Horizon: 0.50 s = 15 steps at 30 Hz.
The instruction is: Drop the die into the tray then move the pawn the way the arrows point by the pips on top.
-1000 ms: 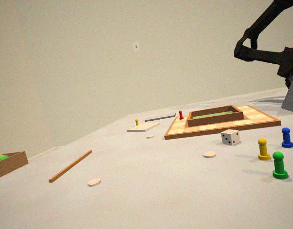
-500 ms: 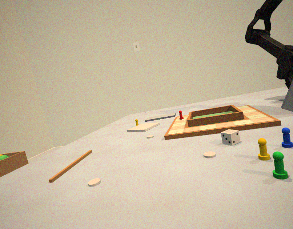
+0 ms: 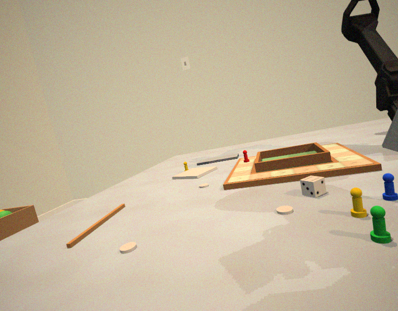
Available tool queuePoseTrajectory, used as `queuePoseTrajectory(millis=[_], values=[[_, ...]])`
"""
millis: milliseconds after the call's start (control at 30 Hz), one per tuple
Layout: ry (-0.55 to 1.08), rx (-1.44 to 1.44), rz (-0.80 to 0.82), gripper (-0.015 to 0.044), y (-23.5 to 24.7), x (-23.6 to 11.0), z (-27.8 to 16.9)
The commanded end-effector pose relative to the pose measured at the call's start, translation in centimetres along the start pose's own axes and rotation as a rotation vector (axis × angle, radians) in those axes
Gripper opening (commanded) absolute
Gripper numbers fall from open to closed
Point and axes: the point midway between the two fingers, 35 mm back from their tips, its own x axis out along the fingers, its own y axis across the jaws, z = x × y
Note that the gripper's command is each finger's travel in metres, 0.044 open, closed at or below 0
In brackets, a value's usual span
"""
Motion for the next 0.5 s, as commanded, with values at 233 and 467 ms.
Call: queuePoseTrajectory(millis=[233, 467], values=[[0.182, 0.263, -0.404, 0.0275, -14.1, -2.0, -6.3], [0.37, 0.426, -0.714, 0.0275, -22.9, -6.3, -13.0]])
